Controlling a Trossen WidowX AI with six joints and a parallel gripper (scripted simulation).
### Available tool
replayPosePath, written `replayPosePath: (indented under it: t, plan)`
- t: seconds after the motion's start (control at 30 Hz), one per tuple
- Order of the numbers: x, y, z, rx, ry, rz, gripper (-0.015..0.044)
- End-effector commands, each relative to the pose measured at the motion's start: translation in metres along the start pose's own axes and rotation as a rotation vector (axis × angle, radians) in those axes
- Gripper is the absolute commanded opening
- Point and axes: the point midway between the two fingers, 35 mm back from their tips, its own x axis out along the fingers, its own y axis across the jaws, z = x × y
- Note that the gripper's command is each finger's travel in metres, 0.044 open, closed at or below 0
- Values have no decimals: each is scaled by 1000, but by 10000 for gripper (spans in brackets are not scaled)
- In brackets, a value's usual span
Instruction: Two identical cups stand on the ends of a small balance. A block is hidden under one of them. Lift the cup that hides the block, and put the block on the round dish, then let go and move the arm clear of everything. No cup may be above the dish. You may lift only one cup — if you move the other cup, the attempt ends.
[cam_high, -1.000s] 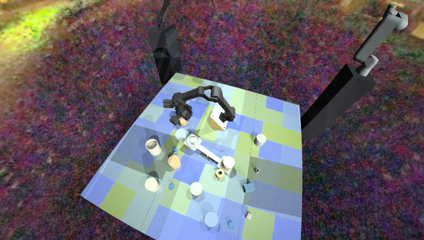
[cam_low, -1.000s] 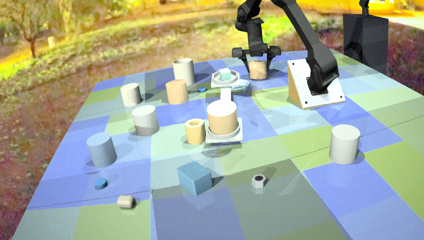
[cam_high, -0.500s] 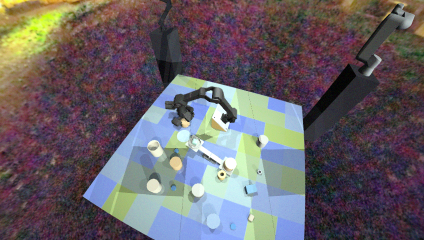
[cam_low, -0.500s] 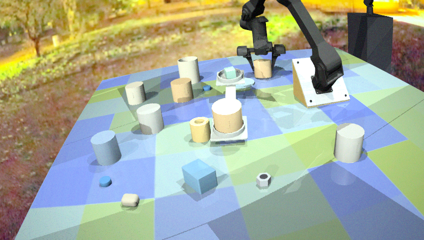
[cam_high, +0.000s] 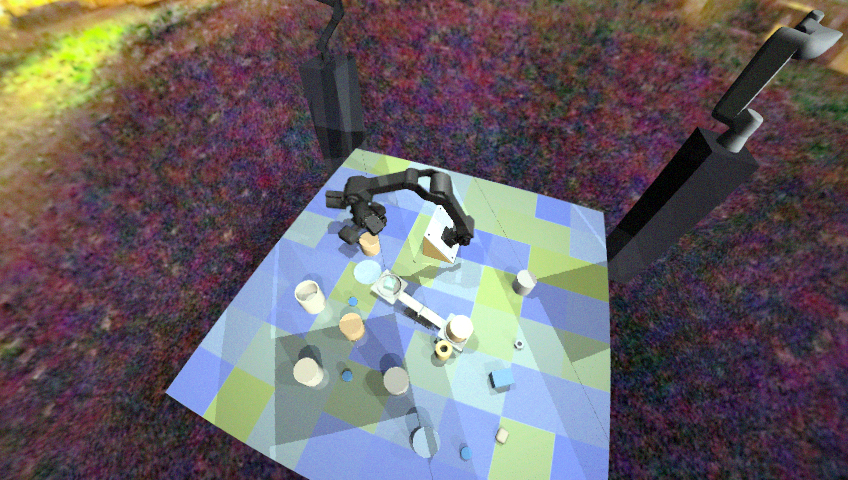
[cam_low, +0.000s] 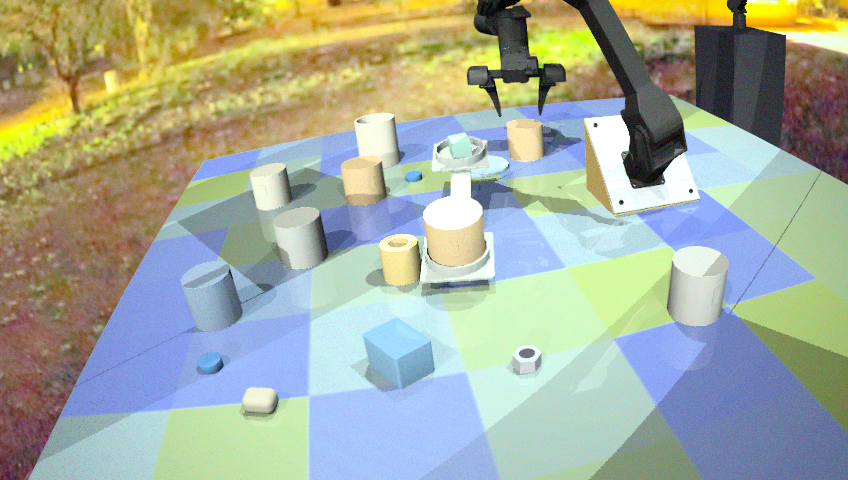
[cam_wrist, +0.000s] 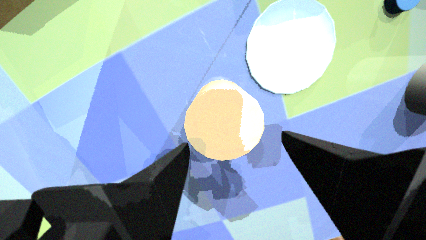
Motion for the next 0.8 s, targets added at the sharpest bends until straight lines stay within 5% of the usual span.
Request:
replayPosePath:
  t: [0.0, 0.77]
  plan:
    - [-13, -15, 6, 41, 51, -17, 282]
    - [-31, -48, 52, 820, 25, -31, 260]
